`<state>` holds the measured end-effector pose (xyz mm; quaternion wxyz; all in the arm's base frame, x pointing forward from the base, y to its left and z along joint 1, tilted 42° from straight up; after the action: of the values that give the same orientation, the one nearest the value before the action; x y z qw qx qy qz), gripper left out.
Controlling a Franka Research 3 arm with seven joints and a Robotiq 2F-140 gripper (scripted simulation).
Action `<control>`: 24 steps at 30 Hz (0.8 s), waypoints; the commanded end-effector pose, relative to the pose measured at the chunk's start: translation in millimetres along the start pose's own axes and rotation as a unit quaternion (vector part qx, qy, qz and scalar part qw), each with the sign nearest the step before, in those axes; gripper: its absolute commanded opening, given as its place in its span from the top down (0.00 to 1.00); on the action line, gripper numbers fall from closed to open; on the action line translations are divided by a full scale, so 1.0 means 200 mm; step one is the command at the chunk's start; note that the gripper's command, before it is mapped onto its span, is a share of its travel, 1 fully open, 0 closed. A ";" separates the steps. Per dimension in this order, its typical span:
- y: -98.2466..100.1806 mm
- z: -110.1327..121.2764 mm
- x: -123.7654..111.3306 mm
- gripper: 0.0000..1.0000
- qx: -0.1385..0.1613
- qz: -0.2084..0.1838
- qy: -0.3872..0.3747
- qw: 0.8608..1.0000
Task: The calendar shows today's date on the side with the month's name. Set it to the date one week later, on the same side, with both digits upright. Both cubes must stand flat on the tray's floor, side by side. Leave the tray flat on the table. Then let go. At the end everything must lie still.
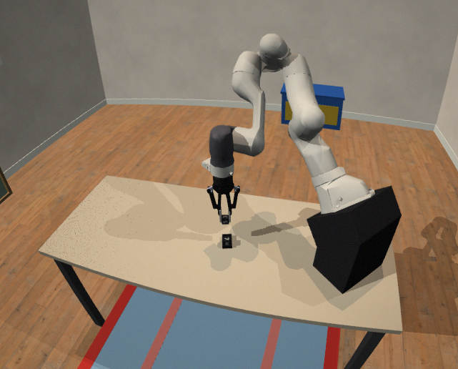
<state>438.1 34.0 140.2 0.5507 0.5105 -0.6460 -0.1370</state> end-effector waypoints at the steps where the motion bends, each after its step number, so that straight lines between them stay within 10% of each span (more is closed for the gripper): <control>1: 0.00 0.01 0.01 0.84 -0.004 0.002 0.023 1.000; 24: 0.00 0.00 0.06 0.84 -0.005 -0.002 0.221 0.975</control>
<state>439.5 25.4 144.8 0.6380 0.5227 -0.5623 -0.0601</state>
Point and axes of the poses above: the point where the finger pads meet when closed, its own y axis back along the fingers, its own z axis across the jaws, x = y × z, the point moved 1 cm from there along y, back along the fingers
